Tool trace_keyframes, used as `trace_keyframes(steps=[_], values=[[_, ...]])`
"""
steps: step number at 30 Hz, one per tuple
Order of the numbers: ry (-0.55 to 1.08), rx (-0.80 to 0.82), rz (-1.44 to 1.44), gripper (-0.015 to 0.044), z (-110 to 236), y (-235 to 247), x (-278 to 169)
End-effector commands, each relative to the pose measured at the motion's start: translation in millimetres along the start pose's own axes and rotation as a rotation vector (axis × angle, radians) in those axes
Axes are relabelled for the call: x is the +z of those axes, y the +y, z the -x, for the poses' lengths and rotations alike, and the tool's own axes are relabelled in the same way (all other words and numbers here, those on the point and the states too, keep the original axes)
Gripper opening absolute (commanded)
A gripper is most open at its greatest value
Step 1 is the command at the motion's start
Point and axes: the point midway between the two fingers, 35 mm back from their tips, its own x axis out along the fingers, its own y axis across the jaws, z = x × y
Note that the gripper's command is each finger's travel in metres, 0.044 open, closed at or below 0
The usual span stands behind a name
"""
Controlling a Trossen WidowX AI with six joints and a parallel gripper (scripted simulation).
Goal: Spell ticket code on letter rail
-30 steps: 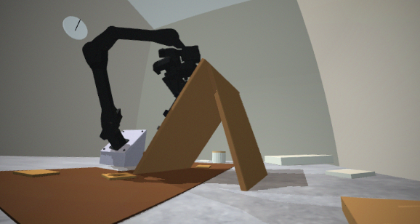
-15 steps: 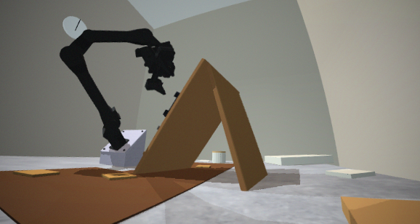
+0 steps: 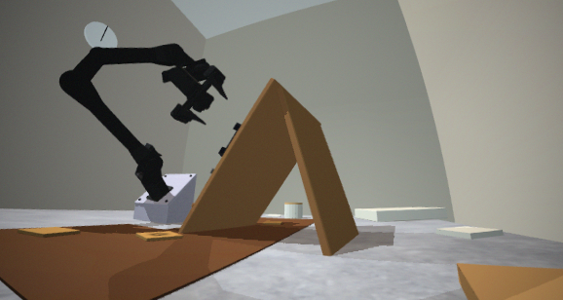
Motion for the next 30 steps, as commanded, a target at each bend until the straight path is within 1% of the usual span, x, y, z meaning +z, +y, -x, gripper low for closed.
trace_keyframes(steps=[1, 9, 11, 13, 20, 30], values=[[-0.001, -0.010, 0.025, 0.0440, 1, 1, 1], [-0.001, -0.010, 0.025, 0.0440, 1, 1, 1], [0.001, -0.001, -0.012, 0.0387, -1, 2, -1], [0.008, 0.023, -0.112, 0.0340, -7, 3, -5], [0.050, 0.108, -0.507, 0.0340, -30, 11, -23], [0.187, 0.200, -1.241, 0.0340, -64, 23, -52]])
